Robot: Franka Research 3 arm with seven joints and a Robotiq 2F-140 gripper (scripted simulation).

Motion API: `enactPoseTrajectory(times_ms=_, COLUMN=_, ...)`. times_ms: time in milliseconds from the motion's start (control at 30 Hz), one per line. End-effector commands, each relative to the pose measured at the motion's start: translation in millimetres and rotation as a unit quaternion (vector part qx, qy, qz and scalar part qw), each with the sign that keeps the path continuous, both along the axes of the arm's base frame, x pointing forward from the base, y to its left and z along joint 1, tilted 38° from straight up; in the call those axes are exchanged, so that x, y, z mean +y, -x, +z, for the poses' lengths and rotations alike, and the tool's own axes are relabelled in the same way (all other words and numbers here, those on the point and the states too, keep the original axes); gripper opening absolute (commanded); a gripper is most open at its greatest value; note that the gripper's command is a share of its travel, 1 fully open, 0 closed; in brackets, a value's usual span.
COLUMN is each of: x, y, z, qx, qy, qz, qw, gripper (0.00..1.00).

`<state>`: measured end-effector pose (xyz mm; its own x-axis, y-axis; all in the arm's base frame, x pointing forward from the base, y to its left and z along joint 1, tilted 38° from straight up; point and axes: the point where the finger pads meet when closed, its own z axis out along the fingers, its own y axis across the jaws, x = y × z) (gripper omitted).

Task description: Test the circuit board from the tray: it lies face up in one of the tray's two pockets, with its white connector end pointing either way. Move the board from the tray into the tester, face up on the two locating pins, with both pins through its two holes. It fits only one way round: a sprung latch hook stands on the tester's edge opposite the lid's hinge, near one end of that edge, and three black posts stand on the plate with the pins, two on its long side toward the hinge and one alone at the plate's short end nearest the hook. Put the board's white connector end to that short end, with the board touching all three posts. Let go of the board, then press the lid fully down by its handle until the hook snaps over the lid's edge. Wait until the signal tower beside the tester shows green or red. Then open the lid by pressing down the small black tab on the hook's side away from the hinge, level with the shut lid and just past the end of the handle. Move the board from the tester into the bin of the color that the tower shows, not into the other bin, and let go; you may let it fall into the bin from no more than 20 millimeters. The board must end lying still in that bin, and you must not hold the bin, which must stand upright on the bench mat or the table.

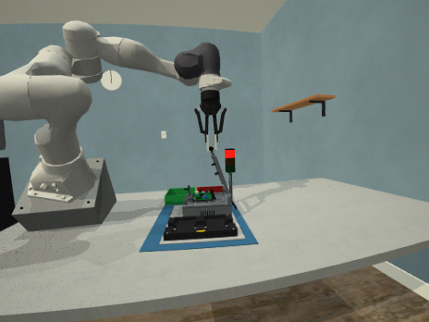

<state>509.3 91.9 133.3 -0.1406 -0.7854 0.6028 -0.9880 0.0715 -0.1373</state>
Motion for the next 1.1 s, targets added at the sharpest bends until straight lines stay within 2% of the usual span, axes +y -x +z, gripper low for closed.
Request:
enactPoseTrajectory(times_ms=0, x=-0.4, y=-1.0, z=-0.6, qx=-0.001, qy=0.000, qz=0.003, qw=1.000, gripper=0.16)
enactPoseTrajectory(times_ms=1067, x=-1.9, y=2.7, z=-2.7, qx=-0.001, qy=0.000, qz=0.003, qw=1.000, gripper=0.16)
